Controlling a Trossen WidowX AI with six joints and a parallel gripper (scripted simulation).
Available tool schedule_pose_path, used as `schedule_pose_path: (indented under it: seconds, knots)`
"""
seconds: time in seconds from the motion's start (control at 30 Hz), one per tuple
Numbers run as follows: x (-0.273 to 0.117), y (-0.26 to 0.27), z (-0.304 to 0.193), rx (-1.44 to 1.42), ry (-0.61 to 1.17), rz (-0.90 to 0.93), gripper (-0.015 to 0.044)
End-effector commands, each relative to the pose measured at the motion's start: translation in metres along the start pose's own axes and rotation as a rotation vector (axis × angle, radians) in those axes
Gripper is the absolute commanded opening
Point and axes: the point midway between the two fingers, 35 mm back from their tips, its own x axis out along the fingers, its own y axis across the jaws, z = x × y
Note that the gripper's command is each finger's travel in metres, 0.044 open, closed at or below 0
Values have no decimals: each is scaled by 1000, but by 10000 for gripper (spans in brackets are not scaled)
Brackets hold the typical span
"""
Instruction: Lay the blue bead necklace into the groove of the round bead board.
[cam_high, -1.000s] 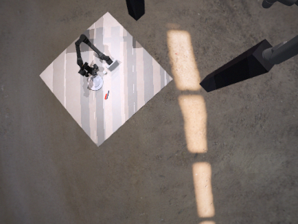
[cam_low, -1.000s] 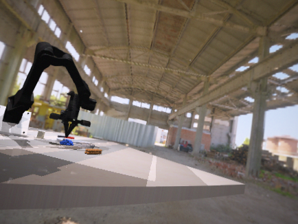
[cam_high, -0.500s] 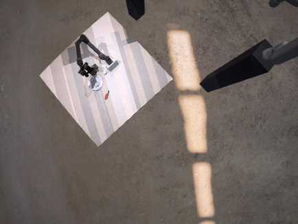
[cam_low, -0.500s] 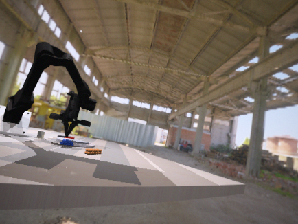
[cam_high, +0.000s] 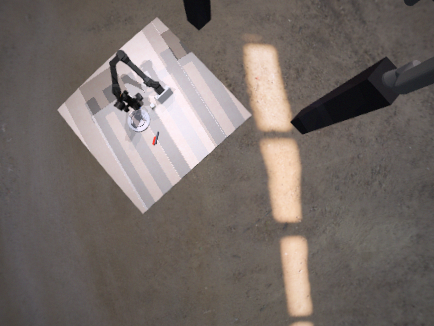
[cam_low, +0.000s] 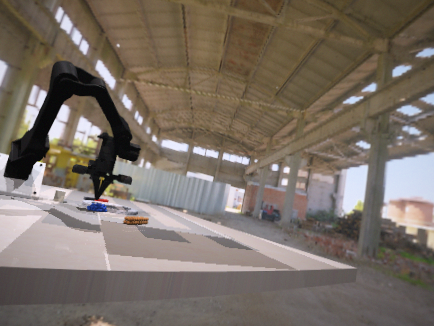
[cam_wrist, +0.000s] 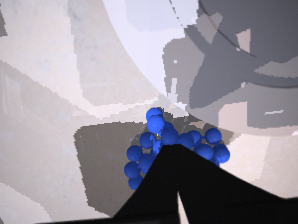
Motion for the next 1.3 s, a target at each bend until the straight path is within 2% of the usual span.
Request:
schedule_pose_path:
  seconds: [0.0, 0.33, 0.67, 0.9, 1.0, 1.07, 1.23, 1.27]
  knots:
    - [0, 0, 0, 1, 0, 1, 0]
    - [0, 0, 0, 1, 0, 1, 0]
    - [-25, 0, 0, -7, 3, -1, 263]
    - [-25, 0, 0, -7, 3, -1, 440]
    - [-25, 0, 0, -7, 3, -1, 440]
    - [-25, 0, 0, 59, 3, -2, 387]
    - [-25, -3, -6, 549, 2, -2, 256]
    - [-25, -4, -7, 651, 2, -2, 250]
